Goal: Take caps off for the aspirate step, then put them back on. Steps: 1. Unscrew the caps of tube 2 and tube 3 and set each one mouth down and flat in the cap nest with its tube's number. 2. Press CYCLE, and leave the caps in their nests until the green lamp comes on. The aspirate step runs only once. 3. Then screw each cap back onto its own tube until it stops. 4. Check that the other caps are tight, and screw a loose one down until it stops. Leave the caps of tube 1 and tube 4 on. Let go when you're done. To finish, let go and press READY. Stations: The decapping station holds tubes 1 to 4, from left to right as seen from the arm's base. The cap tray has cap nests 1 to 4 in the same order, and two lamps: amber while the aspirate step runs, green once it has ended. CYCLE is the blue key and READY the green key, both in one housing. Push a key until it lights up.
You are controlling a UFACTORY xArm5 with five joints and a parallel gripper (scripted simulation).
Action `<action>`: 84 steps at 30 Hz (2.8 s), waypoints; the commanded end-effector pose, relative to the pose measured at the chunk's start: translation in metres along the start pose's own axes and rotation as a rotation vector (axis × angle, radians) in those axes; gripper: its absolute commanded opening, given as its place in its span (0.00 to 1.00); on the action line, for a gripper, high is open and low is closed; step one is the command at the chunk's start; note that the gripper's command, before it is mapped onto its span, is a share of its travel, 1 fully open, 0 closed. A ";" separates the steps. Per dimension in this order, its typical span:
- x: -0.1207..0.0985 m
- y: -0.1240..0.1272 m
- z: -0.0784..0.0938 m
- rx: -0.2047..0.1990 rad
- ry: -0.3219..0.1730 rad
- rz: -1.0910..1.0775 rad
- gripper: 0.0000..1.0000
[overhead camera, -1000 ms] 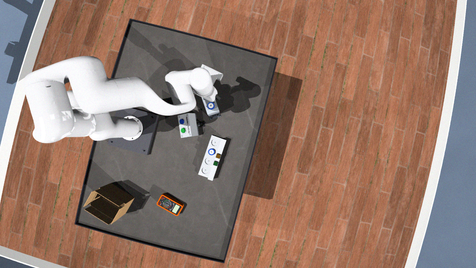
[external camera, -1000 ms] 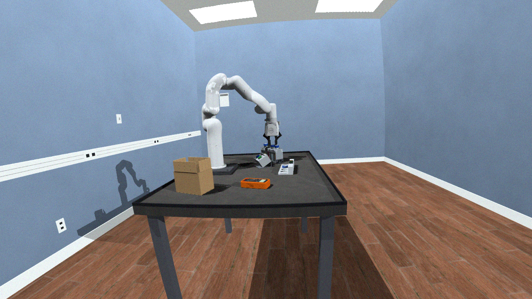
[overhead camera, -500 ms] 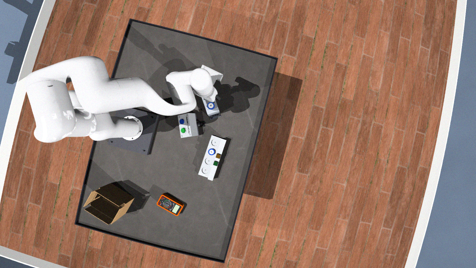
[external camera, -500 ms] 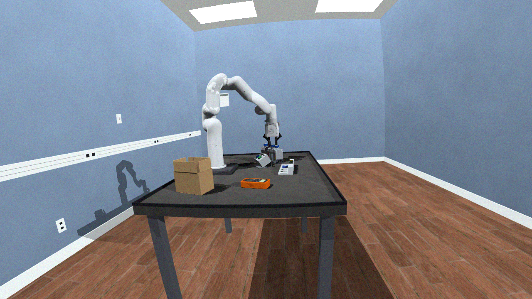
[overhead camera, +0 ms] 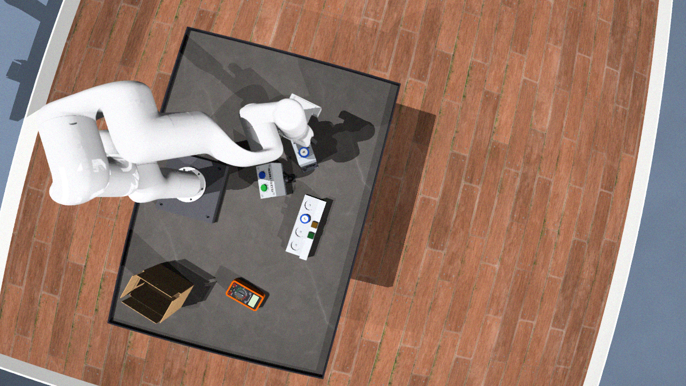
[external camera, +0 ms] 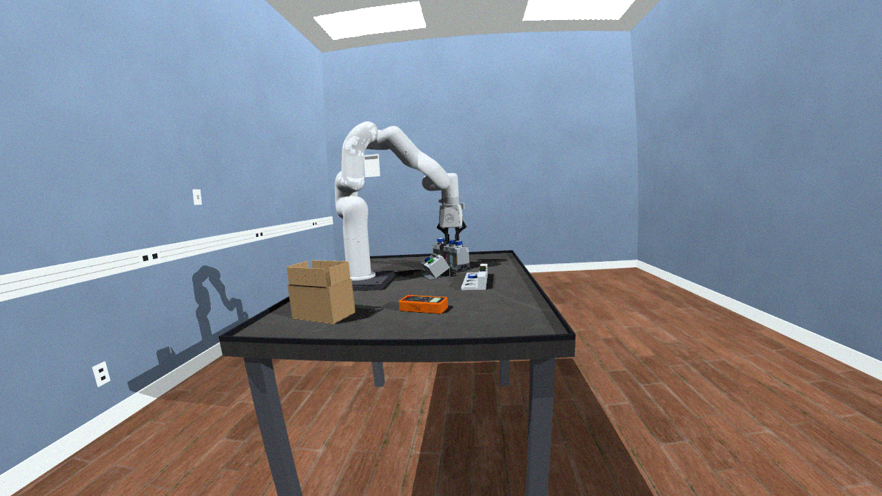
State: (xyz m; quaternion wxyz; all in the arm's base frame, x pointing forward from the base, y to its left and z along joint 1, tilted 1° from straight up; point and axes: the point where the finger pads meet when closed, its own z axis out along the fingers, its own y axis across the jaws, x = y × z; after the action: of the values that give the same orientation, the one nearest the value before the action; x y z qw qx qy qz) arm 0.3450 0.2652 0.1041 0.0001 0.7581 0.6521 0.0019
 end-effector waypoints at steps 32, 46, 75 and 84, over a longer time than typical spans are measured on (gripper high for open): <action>0.001 0.001 -0.002 -0.006 -0.012 -1.191 0.00; 0.001 0.001 -0.002 -0.003 -0.014 -1.571 0.00; 0.001 0.001 -0.002 -0.008 -0.011 -0.840 0.46; 0.001 0.001 -0.002 -0.009 -0.008 -0.445 0.46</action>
State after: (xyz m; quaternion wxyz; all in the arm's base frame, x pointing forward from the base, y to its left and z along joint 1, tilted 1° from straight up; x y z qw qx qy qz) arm 0.3448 0.2652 0.1047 0.0010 0.4984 0.8669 0.0023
